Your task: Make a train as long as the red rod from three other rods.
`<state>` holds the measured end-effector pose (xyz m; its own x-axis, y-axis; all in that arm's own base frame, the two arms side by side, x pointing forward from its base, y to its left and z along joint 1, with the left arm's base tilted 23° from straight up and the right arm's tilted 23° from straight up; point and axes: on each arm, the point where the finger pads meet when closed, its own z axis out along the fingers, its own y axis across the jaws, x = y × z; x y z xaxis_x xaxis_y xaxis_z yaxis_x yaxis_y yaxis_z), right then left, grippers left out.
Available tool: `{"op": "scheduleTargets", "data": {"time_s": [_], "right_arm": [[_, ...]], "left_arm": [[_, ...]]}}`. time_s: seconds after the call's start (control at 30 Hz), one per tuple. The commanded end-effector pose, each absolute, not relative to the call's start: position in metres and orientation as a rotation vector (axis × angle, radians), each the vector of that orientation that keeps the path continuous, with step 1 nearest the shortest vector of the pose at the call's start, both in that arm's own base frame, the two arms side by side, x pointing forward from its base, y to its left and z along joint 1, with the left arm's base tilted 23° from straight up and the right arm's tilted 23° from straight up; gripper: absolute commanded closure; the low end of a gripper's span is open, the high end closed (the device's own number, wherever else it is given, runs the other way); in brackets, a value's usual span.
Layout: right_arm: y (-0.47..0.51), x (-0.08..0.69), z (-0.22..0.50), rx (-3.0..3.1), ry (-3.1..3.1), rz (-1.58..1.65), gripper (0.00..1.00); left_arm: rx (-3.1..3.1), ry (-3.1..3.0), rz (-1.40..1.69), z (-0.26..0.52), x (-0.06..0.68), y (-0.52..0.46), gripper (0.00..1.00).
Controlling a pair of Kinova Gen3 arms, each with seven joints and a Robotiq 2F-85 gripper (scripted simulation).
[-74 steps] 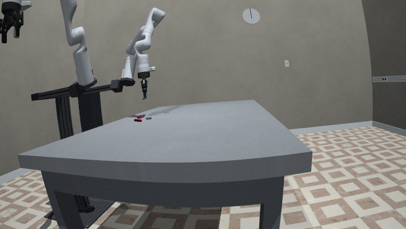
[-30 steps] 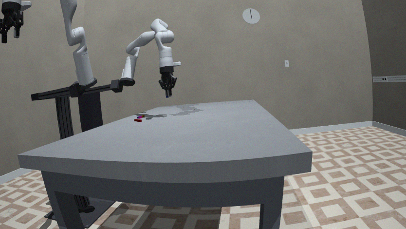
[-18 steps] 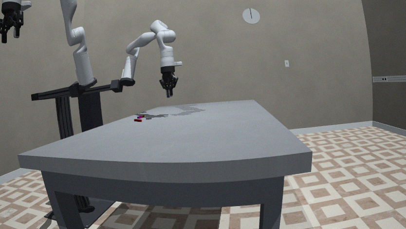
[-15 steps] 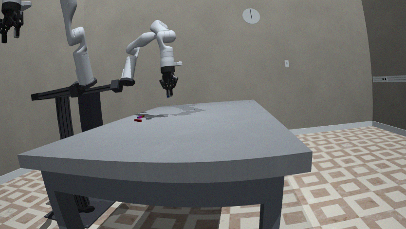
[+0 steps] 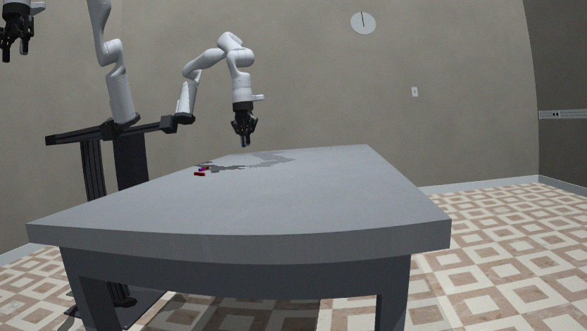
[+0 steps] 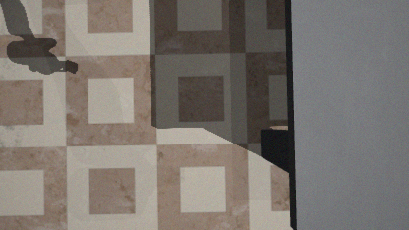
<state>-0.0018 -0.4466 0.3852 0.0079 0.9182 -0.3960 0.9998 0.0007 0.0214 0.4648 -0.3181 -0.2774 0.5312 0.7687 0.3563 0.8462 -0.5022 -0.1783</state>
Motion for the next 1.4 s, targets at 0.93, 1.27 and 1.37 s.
{"op": "scheduleTargets", "data": {"time_s": [0.93, 1.27, 1.37], "right_arm": [[-0.447, -0.002, 0.386, 1.992, 1.984, -0.390, 0.002], [-0.447, -0.002, 0.386, 1.992, 1.984, -0.390, 0.002], [-0.447, -0.002, 0.386, 1.992, 1.984, -0.390, 0.002]], "left_arm": [[-2.446, -1.338, -0.331, -0.337, 0.469, -0.293, 0.827], [-2.446, -1.338, -0.331, -0.337, 0.469, -0.293, 0.827], [-2.446, -1.338, -0.331, -0.337, 0.469, -0.293, 0.827]]}}
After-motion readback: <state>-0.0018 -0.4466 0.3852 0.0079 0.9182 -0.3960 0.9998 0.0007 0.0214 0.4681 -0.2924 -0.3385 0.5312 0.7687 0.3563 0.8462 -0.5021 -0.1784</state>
